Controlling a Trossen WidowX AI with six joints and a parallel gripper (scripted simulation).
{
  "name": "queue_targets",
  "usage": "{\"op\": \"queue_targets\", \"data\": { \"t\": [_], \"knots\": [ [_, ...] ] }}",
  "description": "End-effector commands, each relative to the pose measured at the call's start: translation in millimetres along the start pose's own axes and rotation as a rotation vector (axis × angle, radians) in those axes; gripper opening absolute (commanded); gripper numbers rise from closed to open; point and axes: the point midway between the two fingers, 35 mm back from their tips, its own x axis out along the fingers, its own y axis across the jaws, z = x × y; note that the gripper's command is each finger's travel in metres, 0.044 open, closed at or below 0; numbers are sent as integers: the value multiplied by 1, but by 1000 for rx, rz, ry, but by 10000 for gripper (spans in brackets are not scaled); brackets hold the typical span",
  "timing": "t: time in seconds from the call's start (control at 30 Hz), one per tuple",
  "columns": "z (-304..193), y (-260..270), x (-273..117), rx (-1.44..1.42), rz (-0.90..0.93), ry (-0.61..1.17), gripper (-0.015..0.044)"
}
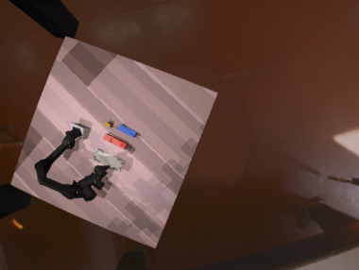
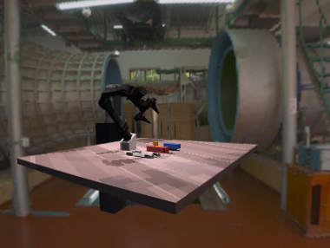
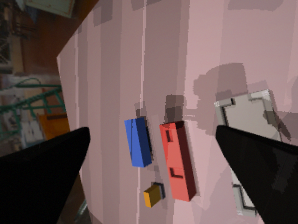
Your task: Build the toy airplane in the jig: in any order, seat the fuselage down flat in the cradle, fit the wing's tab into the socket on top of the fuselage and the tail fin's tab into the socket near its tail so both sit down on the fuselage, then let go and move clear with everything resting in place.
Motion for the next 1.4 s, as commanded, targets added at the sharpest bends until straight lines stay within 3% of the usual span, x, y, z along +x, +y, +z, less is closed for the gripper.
{"op": "queue_targets", "data": {
  "t": [0.0, 0.2, 0.4, 0.6, 0.73, 1.37],
  "knots": [
    [-29, 13, 44, -33, -119, 115, 440],
    [-100, 23, 111, -138, -421, 272, 440],
    [-158, 17, 145, -299, -700, 294, 440],
    [-160, 15, 148, -305, -708, 293, 440],
    [-167, -18, 182, -305, -710, 292, 440],
    [-172, -40, 206, -305, -710, 291, 440]
  ]
}}
